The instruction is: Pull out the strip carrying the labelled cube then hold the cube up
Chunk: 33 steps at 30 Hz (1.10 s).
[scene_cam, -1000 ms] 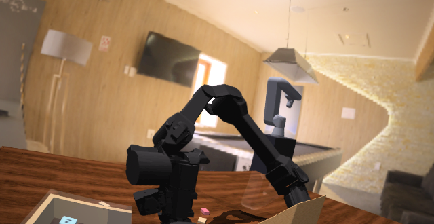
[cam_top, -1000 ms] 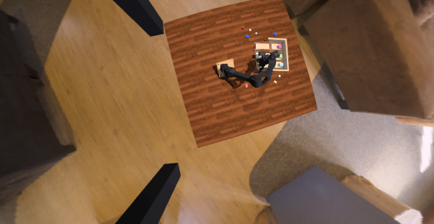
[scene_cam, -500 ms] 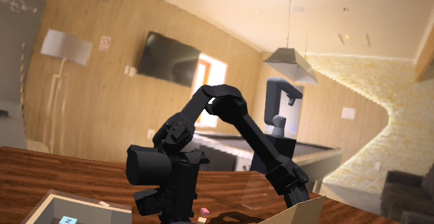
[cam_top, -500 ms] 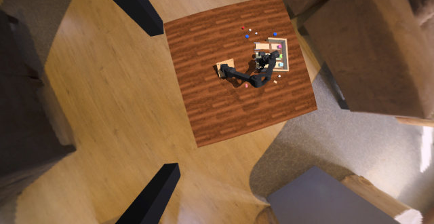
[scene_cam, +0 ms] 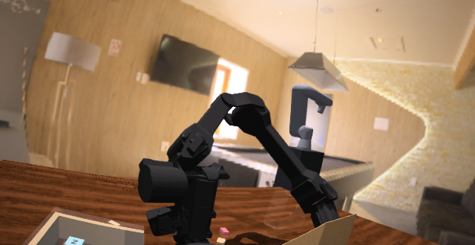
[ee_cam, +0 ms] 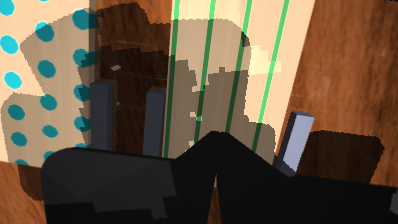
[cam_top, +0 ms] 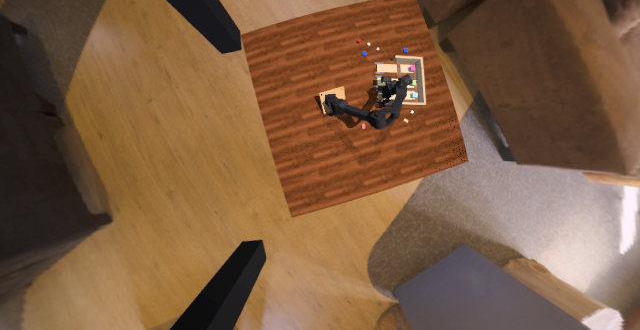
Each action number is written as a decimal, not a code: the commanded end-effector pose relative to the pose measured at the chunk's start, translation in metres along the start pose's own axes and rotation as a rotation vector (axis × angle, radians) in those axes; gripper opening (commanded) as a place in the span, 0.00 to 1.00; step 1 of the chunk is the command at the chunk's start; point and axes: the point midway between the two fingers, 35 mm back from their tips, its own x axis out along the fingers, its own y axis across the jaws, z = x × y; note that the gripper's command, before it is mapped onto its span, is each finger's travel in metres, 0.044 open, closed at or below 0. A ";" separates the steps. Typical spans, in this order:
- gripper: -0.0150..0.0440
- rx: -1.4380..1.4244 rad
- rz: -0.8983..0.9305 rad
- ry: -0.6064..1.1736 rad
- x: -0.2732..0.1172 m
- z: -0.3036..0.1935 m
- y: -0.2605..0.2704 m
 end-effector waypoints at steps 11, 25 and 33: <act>0.25 -0.002 -0.004 0.001 0.003 0.001 -0.001; 0.25 -0.002 -0.004 0.001 0.004 -0.004 0.000; 0.25 -0.002 -0.004 0.002 0.005 -0.016 0.001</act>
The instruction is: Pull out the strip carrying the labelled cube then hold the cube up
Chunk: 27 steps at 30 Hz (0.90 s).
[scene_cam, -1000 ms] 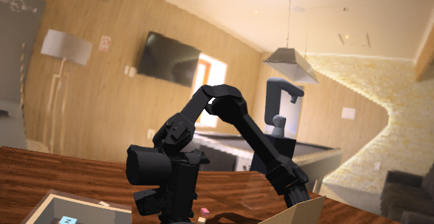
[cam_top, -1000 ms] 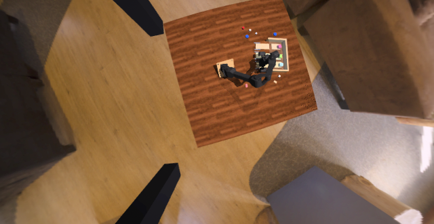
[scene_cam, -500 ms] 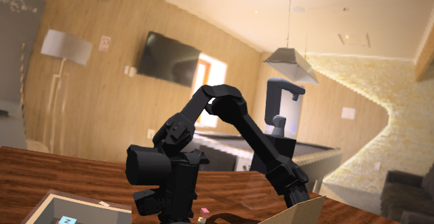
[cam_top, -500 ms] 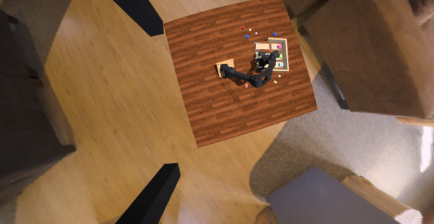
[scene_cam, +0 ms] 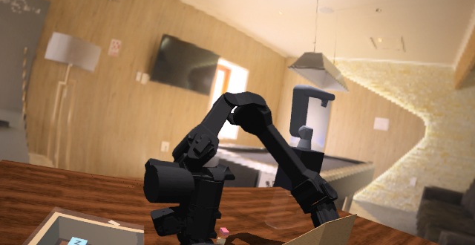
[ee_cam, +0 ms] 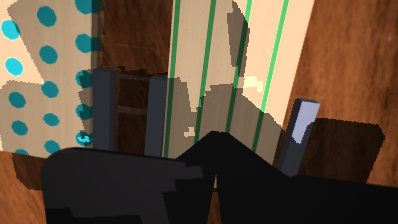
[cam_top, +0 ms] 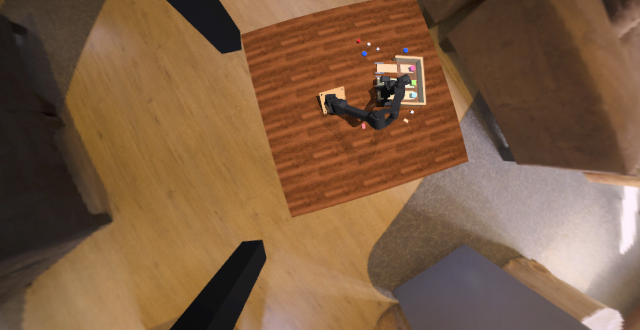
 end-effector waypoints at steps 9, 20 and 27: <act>0.25 -0.003 -0.004 0.017 0.005 -0.023 0.001; 0.25 -0.004 -0.004 0.017 0.005 -0.040 0.002; 0.25 -0.004 -0.004 0.018 0.005 -0.050 0.002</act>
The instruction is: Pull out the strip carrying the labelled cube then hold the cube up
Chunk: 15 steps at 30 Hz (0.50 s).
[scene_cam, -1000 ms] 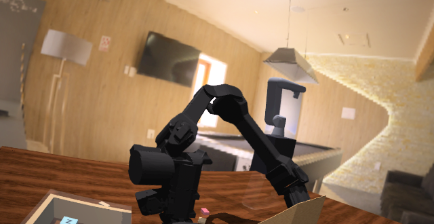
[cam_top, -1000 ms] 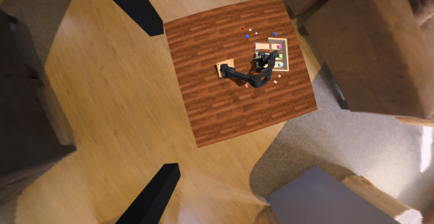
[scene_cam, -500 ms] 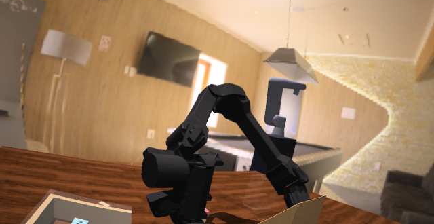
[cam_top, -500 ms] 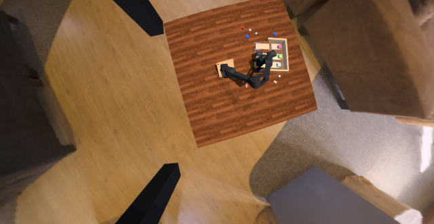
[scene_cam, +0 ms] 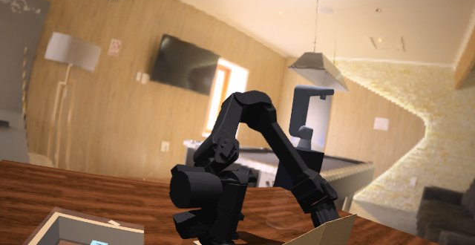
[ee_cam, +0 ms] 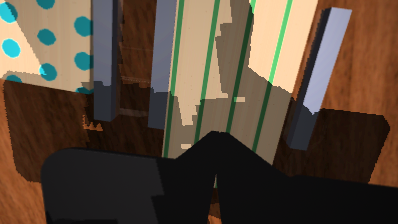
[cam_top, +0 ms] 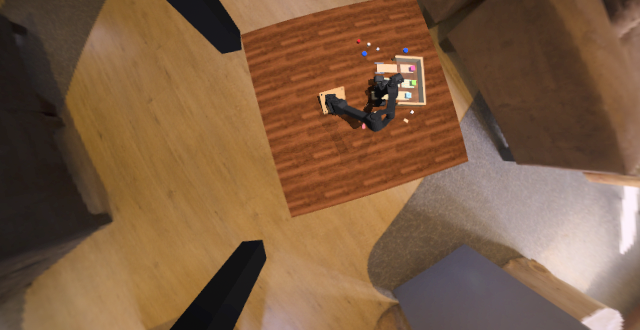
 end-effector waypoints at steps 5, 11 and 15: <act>0.25 -0.004 -0.002 0.024 0.005 -0.018 0.000; 0.25 -0.005 -0.002 0.024 0.005 -0.028 0.000; 0.25 -0.005 -0.002 0.024 0.005 -0.034 0.000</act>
